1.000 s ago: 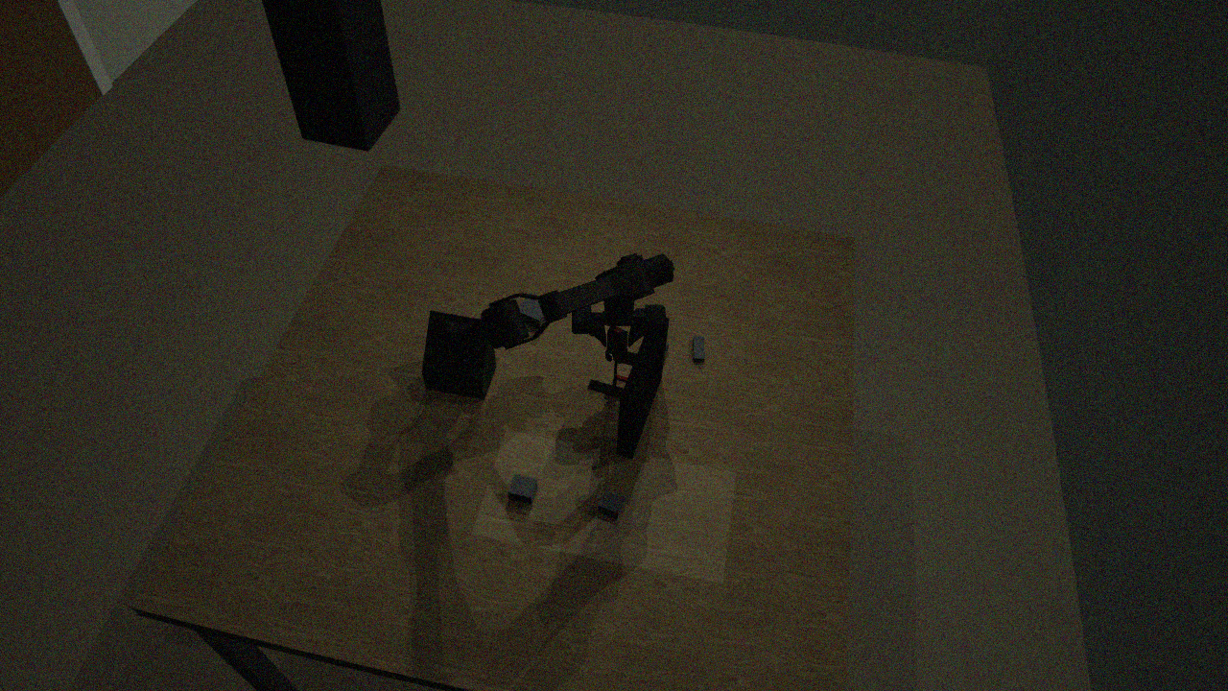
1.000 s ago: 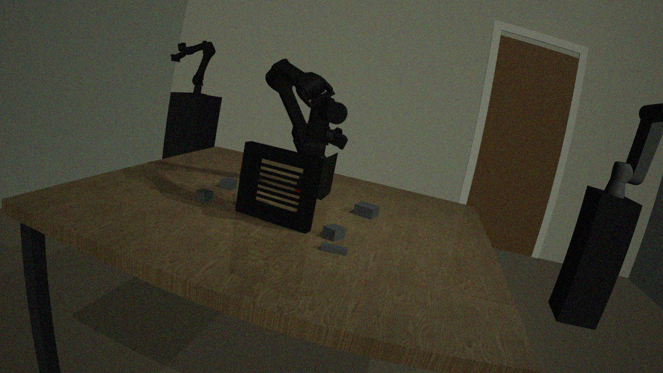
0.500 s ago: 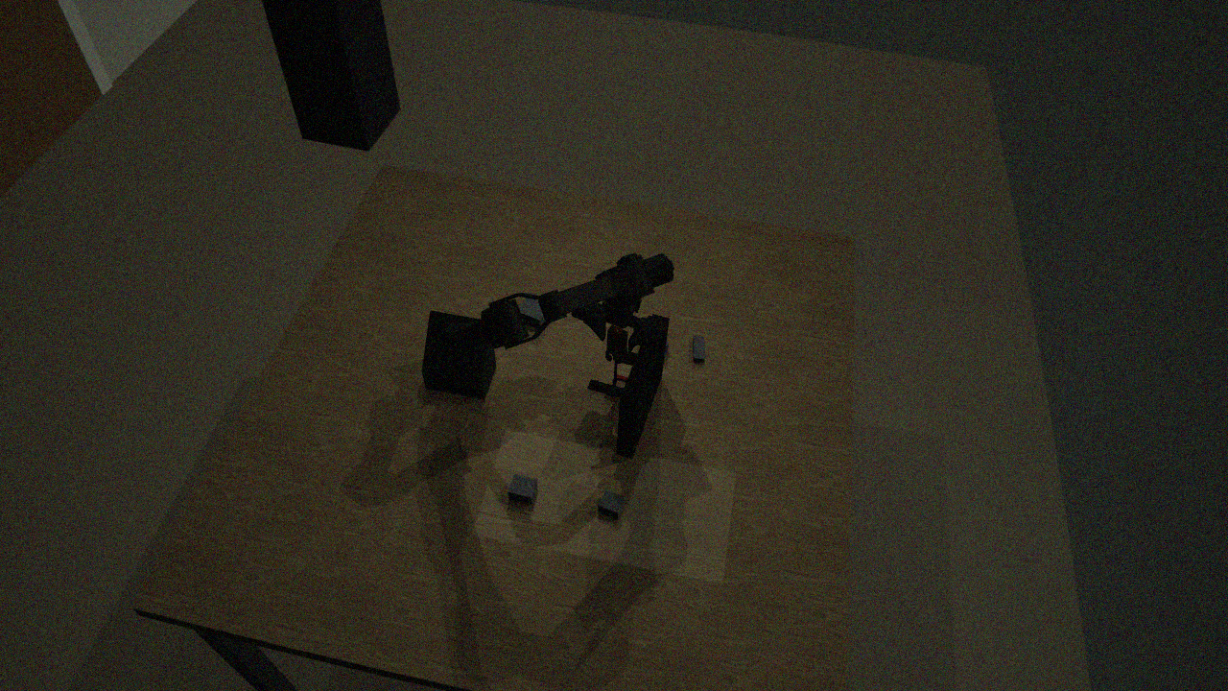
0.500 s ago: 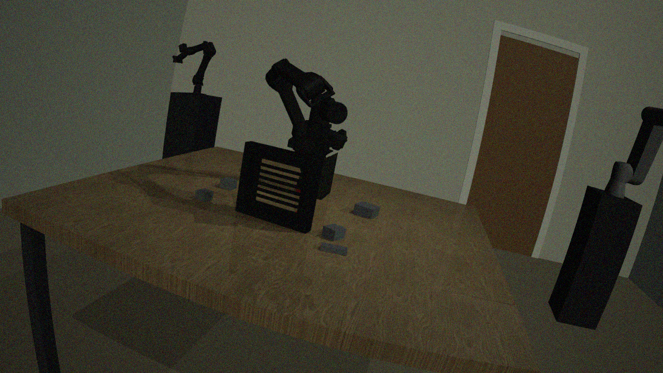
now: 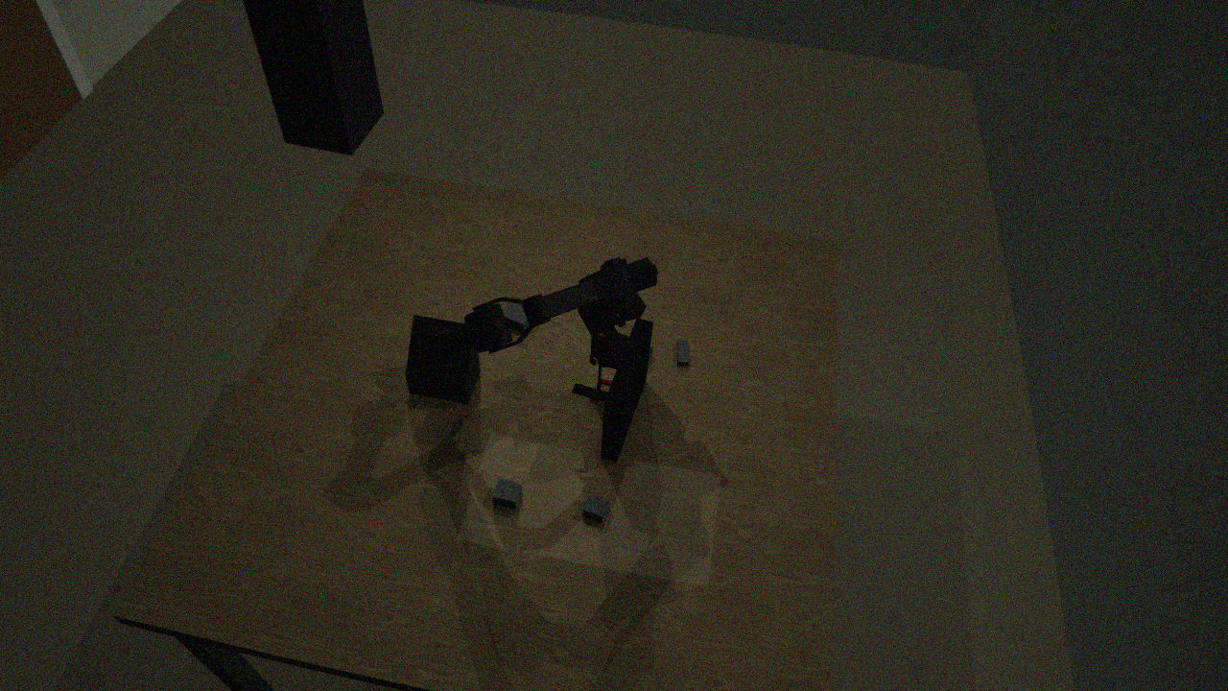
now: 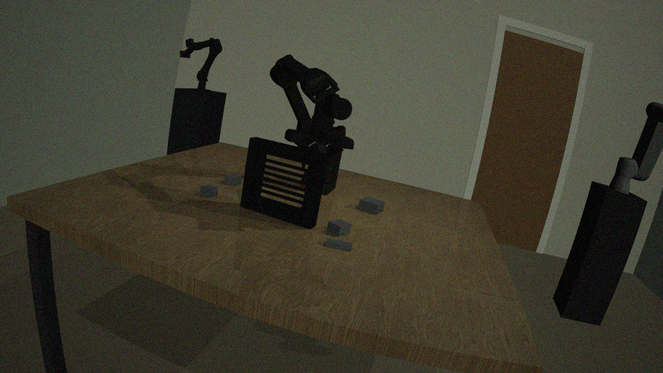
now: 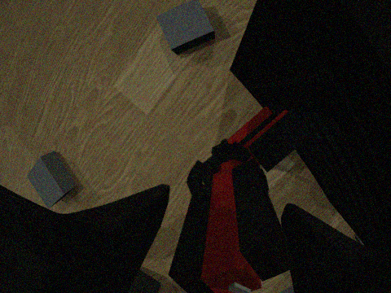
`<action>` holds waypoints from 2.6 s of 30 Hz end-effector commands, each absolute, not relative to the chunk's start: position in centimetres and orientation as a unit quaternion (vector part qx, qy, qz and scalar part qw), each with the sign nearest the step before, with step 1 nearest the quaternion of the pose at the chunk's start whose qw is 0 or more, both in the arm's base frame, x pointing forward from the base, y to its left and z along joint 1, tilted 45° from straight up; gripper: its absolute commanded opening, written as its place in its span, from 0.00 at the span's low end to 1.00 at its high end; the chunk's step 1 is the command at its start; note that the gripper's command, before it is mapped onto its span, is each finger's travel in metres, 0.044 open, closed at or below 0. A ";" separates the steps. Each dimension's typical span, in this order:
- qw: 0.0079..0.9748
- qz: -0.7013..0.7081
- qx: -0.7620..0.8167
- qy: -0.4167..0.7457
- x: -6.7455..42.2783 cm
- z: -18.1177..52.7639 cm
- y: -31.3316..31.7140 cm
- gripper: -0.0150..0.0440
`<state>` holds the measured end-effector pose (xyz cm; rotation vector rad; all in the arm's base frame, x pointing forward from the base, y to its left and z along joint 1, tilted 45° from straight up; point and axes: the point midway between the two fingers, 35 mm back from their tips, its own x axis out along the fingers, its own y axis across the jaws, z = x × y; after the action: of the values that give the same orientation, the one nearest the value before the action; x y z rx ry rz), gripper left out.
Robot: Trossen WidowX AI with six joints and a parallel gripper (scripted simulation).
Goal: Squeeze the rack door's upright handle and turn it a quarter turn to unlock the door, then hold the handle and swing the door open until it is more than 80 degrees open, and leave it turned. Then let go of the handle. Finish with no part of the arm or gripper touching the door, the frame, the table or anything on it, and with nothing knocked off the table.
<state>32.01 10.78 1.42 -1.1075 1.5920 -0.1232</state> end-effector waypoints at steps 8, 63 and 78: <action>0.675 -0.242 -0.293 0.633 32.1 1.5 10.8 0.76; 0.639 -0.652 0.364 0.185 32.0 1.4 10.8 0.67; 0.639 -0.652 0.364 0.185 32.0 1.4 10.8 0.50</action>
<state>32.04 10.77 1.43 0.8308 0.4257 -1.4869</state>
